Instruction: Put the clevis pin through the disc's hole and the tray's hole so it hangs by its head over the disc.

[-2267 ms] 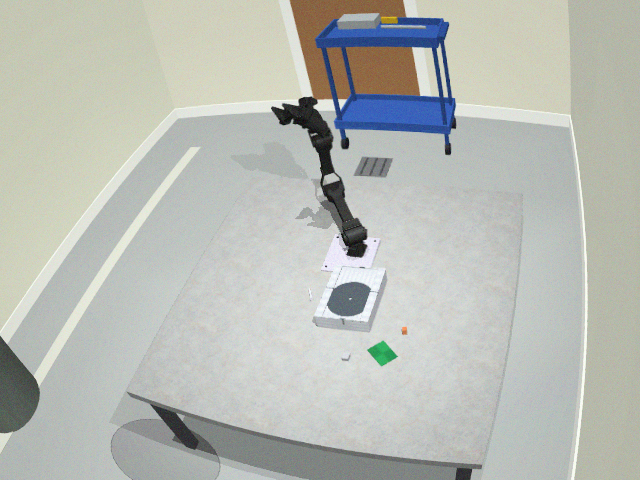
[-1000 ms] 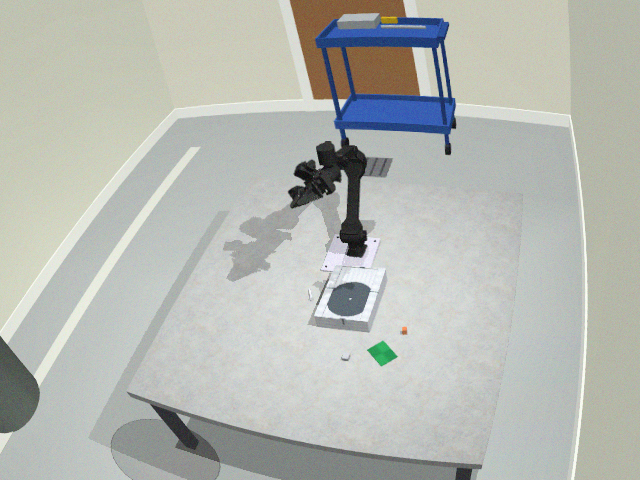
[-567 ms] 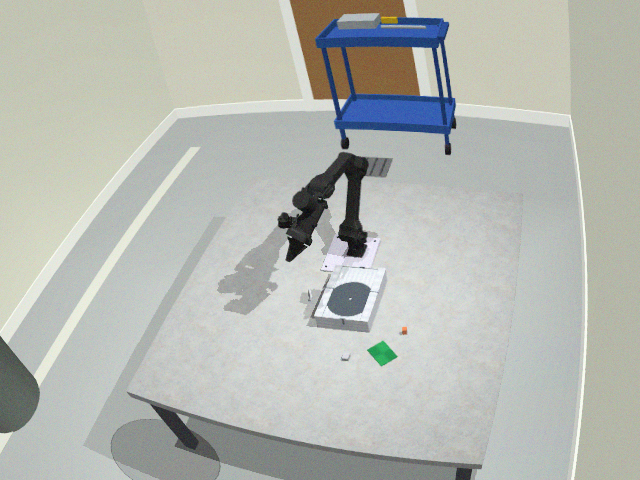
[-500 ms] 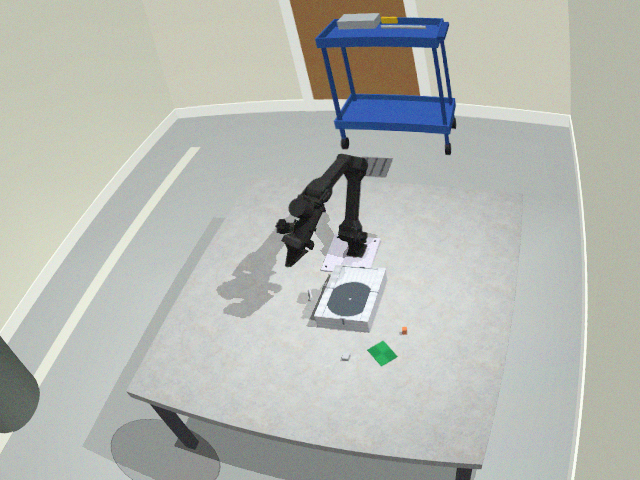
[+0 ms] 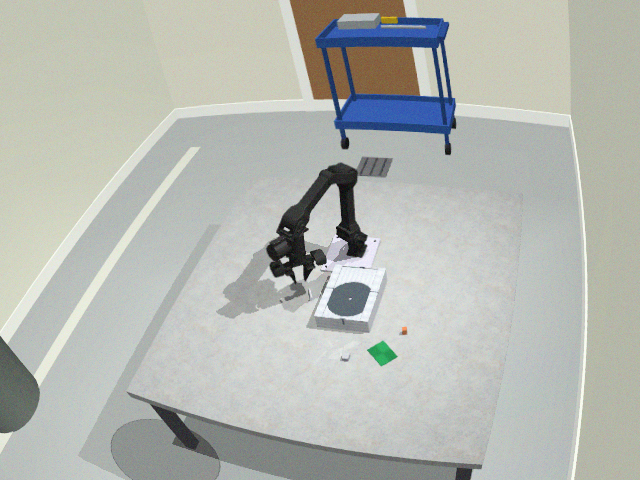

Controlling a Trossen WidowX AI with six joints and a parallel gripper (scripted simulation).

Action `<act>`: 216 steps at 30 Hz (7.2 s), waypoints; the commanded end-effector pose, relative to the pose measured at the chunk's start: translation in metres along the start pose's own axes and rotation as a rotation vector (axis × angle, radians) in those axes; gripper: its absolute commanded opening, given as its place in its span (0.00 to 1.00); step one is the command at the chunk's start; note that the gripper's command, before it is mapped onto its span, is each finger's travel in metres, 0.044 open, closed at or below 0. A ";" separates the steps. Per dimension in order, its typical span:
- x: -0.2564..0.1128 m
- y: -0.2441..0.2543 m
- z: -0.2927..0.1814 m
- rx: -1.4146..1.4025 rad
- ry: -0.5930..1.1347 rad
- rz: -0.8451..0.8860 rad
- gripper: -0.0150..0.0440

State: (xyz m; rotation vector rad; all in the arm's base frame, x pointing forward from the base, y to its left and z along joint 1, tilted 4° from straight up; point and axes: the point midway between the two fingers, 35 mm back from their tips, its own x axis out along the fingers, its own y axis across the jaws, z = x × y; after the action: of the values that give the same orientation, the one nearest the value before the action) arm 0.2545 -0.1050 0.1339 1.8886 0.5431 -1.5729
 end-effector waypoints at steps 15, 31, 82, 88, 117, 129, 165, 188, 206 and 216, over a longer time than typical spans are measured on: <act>0.018 -0.020 0.012 0.182 -0.039 -0.147 0.53; 0.039 -0.022 0.012 0.182 -0.039 -0.147 0.53; 0.090 -0.033 0.012 0.182 -0.039 -0.147 0.48; 0.090 -0.033 0.012 0.182 -0.039 -0.147 0.25; 0.049 -0.027 0.010 0.178 -0.035 -0.145 0.25; 0.021 -0.023 0.009 0.178 -0.035 -0.145 0.25; 0.024 -0.025 0.009 -0.734 0.031 -0.160 0.25; 0.023 -0.025 0.008 -1.530 0.097 -0.144 0.25; 0.022 -0.026 0.007 -2.154 0.151 -0.118 0.25; 0.022 -0.026 0.006 -2.499 0.181 -0.096 0.25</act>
State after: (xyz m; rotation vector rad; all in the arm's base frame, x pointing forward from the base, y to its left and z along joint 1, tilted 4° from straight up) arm 0.2373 -0.0922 0.1048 0.0321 1.4893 0.0082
